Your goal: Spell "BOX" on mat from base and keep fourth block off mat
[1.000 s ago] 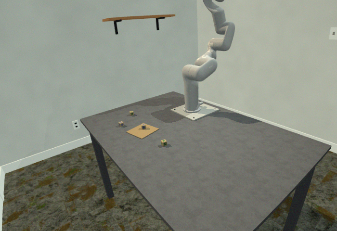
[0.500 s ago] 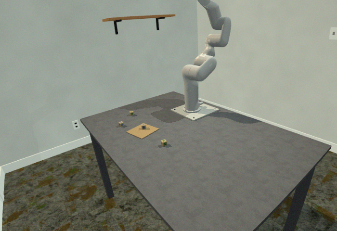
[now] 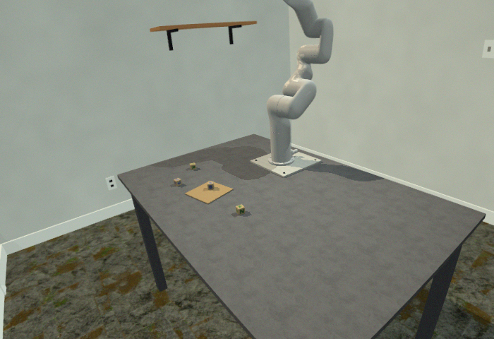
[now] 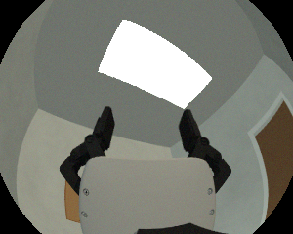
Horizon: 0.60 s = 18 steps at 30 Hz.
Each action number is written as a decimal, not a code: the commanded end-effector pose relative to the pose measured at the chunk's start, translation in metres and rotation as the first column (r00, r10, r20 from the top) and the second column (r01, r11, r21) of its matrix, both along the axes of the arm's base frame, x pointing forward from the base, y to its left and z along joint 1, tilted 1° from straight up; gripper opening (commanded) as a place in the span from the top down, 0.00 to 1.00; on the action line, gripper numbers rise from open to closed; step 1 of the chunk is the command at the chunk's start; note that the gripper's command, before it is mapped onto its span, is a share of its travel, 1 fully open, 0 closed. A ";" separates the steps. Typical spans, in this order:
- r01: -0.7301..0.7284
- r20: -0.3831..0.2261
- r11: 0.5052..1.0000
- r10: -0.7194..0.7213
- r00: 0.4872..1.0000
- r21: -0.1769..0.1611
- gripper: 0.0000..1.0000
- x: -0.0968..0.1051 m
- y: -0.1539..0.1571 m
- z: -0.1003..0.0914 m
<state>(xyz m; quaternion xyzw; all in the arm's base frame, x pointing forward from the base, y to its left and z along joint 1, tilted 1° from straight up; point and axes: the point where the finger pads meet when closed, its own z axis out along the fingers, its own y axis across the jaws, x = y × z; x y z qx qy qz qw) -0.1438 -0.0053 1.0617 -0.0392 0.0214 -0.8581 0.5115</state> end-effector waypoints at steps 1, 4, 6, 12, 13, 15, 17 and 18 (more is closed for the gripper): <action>-0.047 -0.083 0.999 0.047 0.995 0.002 0.00 0.039 0.000 0.013; -0.095 -0.170 0.995 0.095 0.981 0.012 0.00 0.082 0.001 0.017; -0.113 -0.204 0.993 0.115 0.972 0.017 0.00 0.099 0.002 0.017; -0.172 -0.315 0.984 0.177 0.933 0.044 0.00 0.157 0.006 0.017; -0.181 -0.332 0.982 0.187 0.924 0.049 0.00 0.166 0.007 0.016; -0.198 -0.367 0.978 0.206 0.907 0.061 0.00 0.185 0.009 0.015; -0.207 -0.384 0.976 0.216 0.898 0.067 0.00 0.194 0.010 0.014; -0.207 -0.384 0.976 0.216 0.898 0.067 0.00 0.194 0.010 0.014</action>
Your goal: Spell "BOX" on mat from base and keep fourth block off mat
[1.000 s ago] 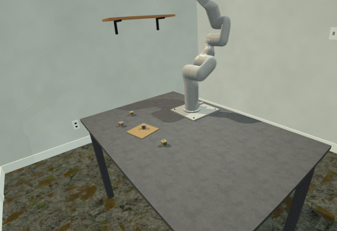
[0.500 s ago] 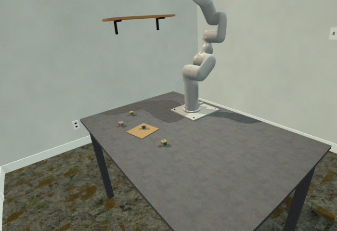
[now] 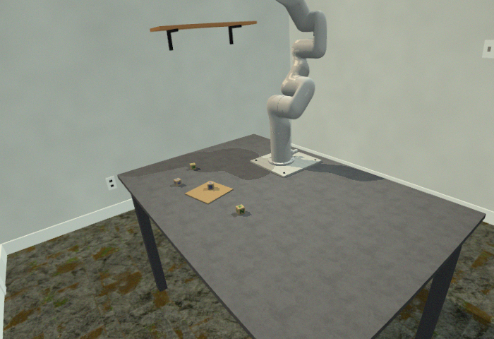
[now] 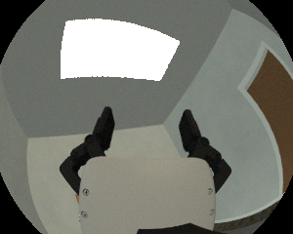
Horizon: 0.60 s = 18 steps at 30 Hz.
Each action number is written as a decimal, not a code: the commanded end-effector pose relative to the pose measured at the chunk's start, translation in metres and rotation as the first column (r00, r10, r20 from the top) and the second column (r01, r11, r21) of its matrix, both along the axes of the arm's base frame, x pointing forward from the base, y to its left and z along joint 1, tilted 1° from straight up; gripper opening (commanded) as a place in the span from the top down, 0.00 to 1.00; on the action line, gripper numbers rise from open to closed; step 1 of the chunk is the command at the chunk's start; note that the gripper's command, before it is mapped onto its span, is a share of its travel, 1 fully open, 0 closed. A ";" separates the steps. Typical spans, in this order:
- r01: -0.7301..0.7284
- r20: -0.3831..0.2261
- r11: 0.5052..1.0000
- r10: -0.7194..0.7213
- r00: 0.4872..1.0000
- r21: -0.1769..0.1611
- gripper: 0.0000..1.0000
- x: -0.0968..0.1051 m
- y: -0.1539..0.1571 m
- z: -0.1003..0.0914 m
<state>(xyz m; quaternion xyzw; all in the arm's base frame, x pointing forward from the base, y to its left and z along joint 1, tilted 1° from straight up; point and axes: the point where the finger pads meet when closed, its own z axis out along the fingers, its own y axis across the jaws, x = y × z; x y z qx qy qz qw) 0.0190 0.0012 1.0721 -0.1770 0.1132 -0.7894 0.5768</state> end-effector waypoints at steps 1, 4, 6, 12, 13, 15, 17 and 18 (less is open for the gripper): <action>-0.065 -0.121 0.998 0.066 0.990 0.012 0.00 0.058 0.006 0.000; -0.089 -0.170 0.996 0.091 0.981 0.023 0.00 0.082 0.009 -0.004; -0.106 -0.206 0.994 0.110 0.972 0.032 0.00 0.099 0.011 -0.008; -0.153 -0.317 0.986 0.167 0.934 0.068 0.00 0.154 0.019 -0.022; -0.160 -0.335 0.984 0.176 0.926 0.075 0.00 0.162 0.021 -0.025; -0.173 -0.369 0.981 0.194 0.909 0.089 0.00 0.179 0.023 -0.031; -0.173 -0.369 0.981 0.194 0.909 0.089 0.00 0.179 0.023 -0.031; -0.190 -0.418 0.976 0.219 0.881 0.111 0.00 0.204 0.028 -0.041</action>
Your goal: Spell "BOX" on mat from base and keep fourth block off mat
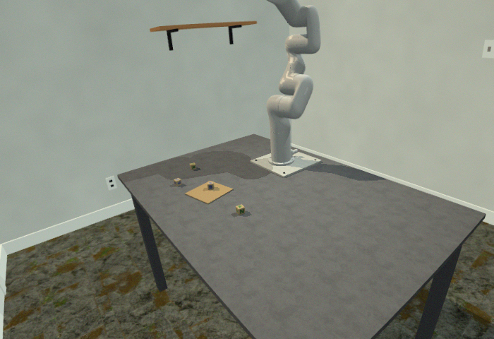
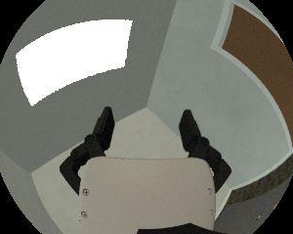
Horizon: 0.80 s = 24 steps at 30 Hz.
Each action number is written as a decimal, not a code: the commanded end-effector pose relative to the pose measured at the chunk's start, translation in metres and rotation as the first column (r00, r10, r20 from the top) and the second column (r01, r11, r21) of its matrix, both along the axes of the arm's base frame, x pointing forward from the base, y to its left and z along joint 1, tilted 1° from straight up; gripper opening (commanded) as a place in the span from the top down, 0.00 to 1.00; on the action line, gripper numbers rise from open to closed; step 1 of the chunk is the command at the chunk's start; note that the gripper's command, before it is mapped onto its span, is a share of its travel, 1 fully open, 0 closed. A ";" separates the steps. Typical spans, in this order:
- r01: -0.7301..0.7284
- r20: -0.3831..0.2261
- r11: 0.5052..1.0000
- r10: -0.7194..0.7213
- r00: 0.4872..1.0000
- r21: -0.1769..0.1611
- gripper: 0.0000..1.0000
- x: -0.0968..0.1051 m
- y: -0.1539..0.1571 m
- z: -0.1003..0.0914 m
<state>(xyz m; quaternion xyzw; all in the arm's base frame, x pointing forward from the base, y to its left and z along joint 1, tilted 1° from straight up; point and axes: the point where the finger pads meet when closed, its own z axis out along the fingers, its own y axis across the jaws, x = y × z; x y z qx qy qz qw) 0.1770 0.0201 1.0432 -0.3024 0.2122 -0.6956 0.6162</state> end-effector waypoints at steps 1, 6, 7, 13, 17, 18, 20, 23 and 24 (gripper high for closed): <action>-0.053 -0.123 0.998 0.056 0.991 0.027 0.00 0.054 0.010 -0.015; -0.084 -0.213 0.995 0.093 0.972 0.054 0.00 0.093 0.018 -0.033; -0.090 -0.233 0.994 0.102 0.967 0.060 0.00 0.101 0.020 -0.037; -0.119 -0.344 0.988 0.147 0.928 0.100 0.00 0.148 0.031 -0.064; -0.132 -0.414 0.983 0.175 0.893 0.129 0.00 0.177 0.039 -0.085; -0.135 -0.430 0.981 0.181 0.885 0.136 0.00 0.184 0.040 -0.089; -0.139 -0.459 0.979 0.193 0.867 0.149 0.00 0.196 0.044 -0.099; -0.143 -0.507 0.975 0.212 0.835 0.172 0.00 0.216 0.050 -0.115; -0.144 -0.524 0.973 0.218 0.823 0.180 0.00 0.223 0.052 -0.121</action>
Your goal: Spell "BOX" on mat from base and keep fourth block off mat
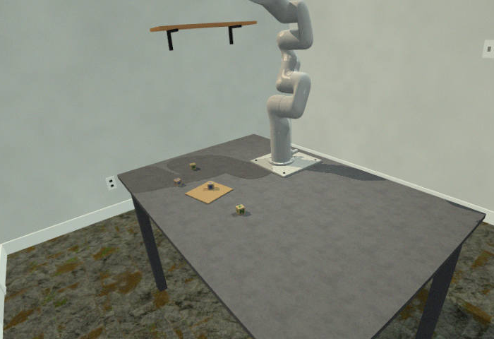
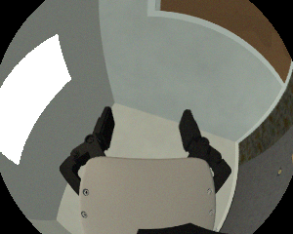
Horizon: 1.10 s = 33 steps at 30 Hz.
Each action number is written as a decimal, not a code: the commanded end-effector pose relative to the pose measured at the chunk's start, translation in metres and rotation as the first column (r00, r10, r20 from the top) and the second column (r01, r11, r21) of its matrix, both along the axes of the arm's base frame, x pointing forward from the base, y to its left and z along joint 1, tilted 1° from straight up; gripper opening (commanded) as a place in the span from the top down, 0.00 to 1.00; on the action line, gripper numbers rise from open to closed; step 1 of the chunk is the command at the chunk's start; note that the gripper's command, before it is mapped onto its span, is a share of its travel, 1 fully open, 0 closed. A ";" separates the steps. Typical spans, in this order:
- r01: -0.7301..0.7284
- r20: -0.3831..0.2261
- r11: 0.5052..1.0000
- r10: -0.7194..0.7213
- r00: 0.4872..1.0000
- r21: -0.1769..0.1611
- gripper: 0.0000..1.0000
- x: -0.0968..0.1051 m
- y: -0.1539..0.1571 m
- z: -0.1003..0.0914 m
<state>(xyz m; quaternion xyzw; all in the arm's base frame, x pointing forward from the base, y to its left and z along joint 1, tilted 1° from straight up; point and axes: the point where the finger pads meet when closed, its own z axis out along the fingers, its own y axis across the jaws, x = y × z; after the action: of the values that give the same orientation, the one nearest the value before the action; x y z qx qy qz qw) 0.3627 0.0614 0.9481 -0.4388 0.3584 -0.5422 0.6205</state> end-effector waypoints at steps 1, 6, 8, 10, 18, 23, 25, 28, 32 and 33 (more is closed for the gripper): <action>-0.028 -0.128 0.999 0.032 0.991 0.035 0.00 0.044 0.013 -0.032; -0.042 -0.228 0.997 0.056 0.972 0.063 0.00 0.075 0.023 -0.063; -0.044 -0.248 0.997 0.060 0.967 0.069 0.00 0.081 0.025 -0.069; -0.048 -0.307 0.995 0.073 0.949 0.087 0.00 0.098 0.032 -0.089; -0.047 -0.450 0.990 0.101 0.887 0.130 0.00 0.137 0.048 -0.142; -0.037 -0.540 0.987 0.116 0.834 0.156 0.00 0.159 0.059 -0.179; -0.034 -0.556 0.986 0.119 0.822 0.161 0.00 0.163 0.061 -0.186; -0.020 -0.619 0.984 0.128 0.775 0.178 0.00 0.177 0.069 -0.215; -0.003 -0.676 0.981 0.135 0.724 0.193 0.00 0.189 0.077 -0.244; 0.002 -0.692 0.981 0.137 0.709 0.196 0.00 0.192 0.079 -0.252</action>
<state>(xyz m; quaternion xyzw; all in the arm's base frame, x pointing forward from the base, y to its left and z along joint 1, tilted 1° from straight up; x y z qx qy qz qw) 0.5364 0.1291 0.7348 -0.5560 0.5660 -0.3132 0.5220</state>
